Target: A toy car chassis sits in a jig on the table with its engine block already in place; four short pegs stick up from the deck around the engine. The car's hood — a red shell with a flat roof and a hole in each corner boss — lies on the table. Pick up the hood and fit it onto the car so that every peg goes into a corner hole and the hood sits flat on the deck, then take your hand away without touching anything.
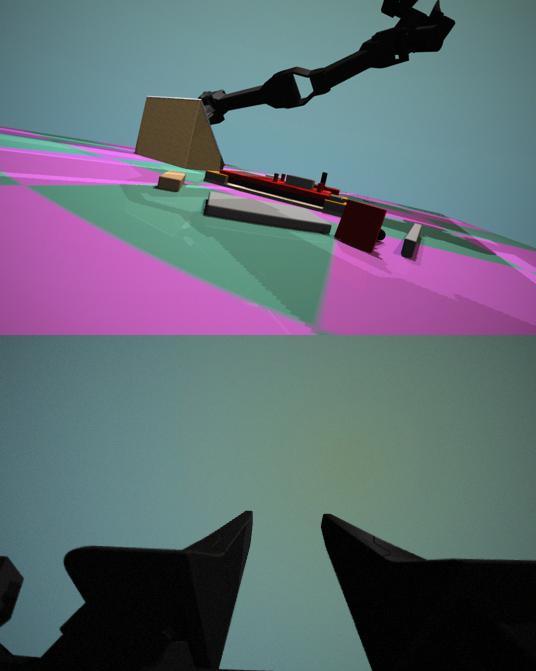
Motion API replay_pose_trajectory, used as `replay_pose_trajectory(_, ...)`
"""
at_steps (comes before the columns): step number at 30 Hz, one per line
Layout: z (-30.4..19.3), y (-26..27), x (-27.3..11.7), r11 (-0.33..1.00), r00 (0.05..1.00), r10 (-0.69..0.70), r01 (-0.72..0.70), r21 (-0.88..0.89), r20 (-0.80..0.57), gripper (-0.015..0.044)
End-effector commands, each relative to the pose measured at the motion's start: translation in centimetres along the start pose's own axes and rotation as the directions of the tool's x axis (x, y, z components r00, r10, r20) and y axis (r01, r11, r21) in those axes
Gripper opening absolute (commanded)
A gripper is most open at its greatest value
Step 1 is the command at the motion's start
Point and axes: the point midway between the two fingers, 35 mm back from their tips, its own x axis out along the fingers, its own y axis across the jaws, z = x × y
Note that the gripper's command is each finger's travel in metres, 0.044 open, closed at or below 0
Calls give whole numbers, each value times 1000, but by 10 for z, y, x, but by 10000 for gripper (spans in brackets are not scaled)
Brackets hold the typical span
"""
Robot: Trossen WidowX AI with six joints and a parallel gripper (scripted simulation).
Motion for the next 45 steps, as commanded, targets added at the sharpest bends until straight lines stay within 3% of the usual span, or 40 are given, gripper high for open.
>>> replay_pose_trajectory(1,1,-1,1,1000,1000,-2,2,-2,2,247)
replay_pose_trajectory(9,23,-50,24,991,993,-87,94,-92,83,440)
replay_pose_trajectory(20,60,-155,55,905,939,-276,326,-273,206,440)
replay_pose_trajectory(31,109,-260,62,779,829,-441,544,-312,344,440)
replay_pose_trajectory(45,200,-396,30,391,578,-576,816,-427,578,440)
